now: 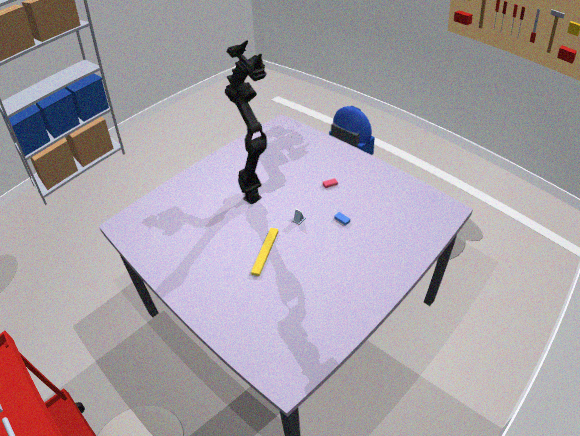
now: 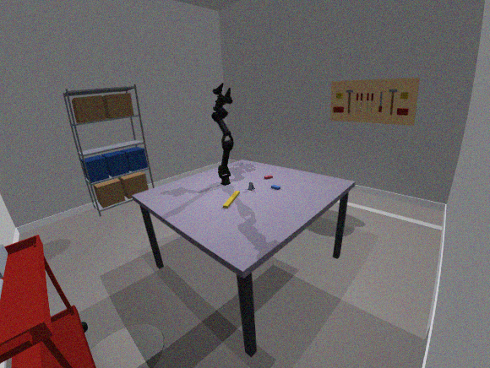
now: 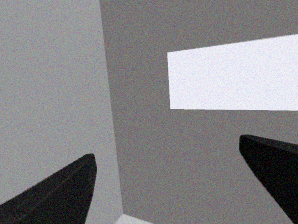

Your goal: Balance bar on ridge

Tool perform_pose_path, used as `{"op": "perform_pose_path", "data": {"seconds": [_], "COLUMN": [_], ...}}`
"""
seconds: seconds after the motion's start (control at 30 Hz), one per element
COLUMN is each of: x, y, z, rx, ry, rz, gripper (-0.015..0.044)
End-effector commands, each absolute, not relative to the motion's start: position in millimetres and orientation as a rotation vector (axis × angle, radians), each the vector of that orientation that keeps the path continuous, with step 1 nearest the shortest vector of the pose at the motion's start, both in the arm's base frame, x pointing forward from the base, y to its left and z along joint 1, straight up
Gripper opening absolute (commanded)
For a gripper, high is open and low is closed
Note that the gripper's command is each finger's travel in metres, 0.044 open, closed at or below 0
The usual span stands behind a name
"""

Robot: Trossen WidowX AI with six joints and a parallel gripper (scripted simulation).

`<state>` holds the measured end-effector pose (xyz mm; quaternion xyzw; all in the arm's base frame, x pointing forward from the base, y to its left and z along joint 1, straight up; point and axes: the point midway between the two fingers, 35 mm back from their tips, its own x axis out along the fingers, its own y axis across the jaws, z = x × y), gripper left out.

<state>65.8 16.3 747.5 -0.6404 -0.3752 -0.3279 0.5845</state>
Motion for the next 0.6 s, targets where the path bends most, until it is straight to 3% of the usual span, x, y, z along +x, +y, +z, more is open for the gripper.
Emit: {"op": "perform_pose_path", "data": {"seconds": [0.0,0.1,0.57], "x": [65,62,16], "y": [16,15,22], "z": [748,749,761], "rx": [-1.495,-1.511,-1.644], "ry": [-0.875,-0.865,-0.848], "rz": [-0.768,-0.804,-1.103], "gripper": [0.0374,0.0315,0.0315]}}
